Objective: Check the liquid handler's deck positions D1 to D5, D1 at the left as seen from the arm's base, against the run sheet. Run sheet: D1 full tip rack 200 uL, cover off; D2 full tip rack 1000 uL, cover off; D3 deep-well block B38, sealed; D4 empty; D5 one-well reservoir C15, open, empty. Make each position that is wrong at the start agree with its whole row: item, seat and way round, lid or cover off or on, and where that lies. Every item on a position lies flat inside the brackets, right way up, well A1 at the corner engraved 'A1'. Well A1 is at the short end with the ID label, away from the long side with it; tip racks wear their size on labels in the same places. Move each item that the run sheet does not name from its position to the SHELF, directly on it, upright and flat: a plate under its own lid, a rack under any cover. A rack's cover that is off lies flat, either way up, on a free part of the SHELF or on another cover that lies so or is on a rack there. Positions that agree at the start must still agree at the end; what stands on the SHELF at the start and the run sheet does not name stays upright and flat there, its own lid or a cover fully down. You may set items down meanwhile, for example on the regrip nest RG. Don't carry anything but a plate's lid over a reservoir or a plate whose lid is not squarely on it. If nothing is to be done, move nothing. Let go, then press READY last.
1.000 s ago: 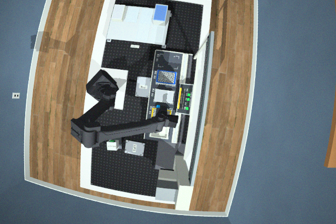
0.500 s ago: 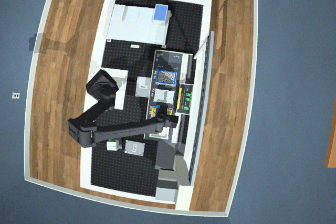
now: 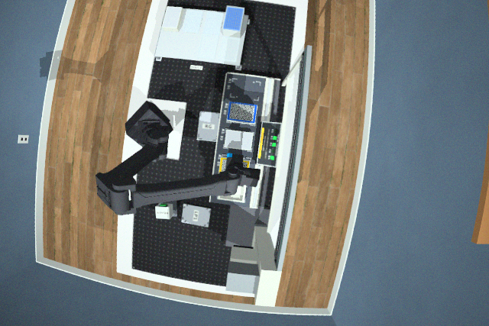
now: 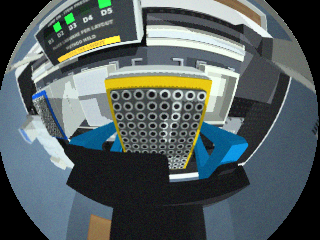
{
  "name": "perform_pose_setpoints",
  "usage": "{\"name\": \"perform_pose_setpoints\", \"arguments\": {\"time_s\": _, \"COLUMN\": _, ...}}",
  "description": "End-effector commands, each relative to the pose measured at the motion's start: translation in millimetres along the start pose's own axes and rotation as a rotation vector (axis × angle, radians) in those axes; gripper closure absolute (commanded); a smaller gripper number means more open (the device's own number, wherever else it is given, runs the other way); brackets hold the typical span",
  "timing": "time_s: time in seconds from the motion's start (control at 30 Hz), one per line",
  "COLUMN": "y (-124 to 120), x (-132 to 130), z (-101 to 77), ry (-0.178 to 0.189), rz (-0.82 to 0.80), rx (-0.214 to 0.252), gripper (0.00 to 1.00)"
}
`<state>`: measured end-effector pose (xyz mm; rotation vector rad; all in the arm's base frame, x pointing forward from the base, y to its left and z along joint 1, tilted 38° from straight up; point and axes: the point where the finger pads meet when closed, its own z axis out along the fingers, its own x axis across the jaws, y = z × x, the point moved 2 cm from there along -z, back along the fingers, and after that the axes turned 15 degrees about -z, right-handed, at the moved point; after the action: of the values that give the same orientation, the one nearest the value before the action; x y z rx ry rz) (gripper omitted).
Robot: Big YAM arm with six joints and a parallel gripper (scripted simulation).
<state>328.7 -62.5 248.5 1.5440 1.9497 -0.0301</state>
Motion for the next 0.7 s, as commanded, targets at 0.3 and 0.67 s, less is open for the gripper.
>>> {"name": "perform_pose_setpoints", "arguments": {"time_s": 0.3, "y": 21, "x": -12, "z": -46.0, "ry": -0.017, "rz": 0.027, "rx": -0.074, "gripper": 1.00}}
{"name": "perform_pose_setpoints", "arguments": {"time_s": 0.67, "y": 20, "x": -13, "z": -65.0, "ry": -0.015, "rz": 0.029, "rx": -0.075, "gripper": 1.00}}
